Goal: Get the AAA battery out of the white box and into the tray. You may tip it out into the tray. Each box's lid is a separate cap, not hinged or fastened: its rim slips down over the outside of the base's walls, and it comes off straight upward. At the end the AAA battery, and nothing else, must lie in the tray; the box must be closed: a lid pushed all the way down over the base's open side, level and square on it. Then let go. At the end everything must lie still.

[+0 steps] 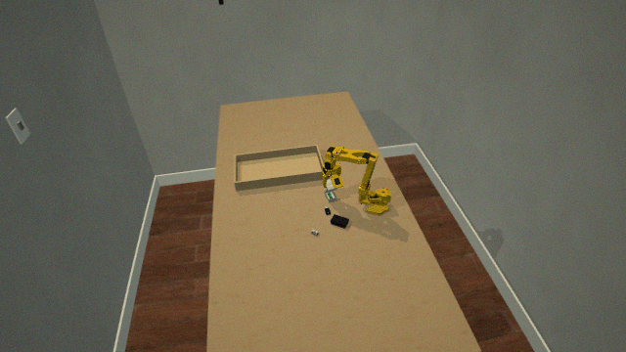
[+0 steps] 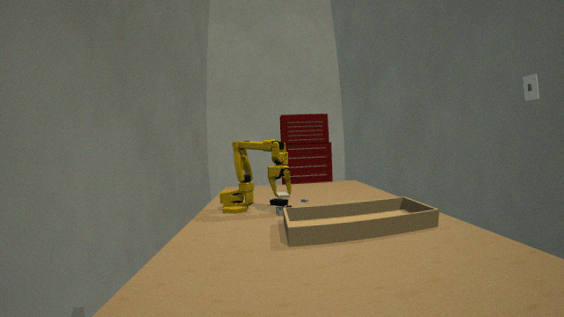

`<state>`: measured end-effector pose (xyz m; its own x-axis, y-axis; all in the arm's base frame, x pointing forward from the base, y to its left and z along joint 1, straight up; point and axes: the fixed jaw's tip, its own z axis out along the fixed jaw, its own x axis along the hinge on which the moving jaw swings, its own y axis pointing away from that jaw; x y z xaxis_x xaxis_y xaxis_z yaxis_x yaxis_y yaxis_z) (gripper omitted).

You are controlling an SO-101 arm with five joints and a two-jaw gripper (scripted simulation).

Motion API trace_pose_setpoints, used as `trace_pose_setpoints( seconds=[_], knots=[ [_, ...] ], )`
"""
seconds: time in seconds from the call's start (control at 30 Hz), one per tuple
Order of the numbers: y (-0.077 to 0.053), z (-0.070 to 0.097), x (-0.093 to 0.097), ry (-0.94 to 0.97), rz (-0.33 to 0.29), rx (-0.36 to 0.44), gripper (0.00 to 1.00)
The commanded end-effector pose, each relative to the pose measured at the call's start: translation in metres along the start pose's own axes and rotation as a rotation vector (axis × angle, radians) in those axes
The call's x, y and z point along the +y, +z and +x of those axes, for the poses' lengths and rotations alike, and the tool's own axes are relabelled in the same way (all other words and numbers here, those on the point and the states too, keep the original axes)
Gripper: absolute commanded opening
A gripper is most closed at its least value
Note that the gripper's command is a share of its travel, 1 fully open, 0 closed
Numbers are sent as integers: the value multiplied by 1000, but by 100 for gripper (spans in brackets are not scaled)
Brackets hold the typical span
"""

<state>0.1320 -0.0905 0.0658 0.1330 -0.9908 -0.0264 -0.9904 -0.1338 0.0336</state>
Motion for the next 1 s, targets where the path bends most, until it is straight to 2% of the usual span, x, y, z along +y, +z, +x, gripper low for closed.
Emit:
trace_pose_setpoints(
  seconds=[0.0,0.67,0.8,0.97],
  knots=[
    [-4,1,-3,-10,34,26,20],
    [-4,2,-2,-10,33,26,20],
    [-4,6,5,-10,33,26,20],
    [-4,16,23,-10,33,26,20]
  ],
)
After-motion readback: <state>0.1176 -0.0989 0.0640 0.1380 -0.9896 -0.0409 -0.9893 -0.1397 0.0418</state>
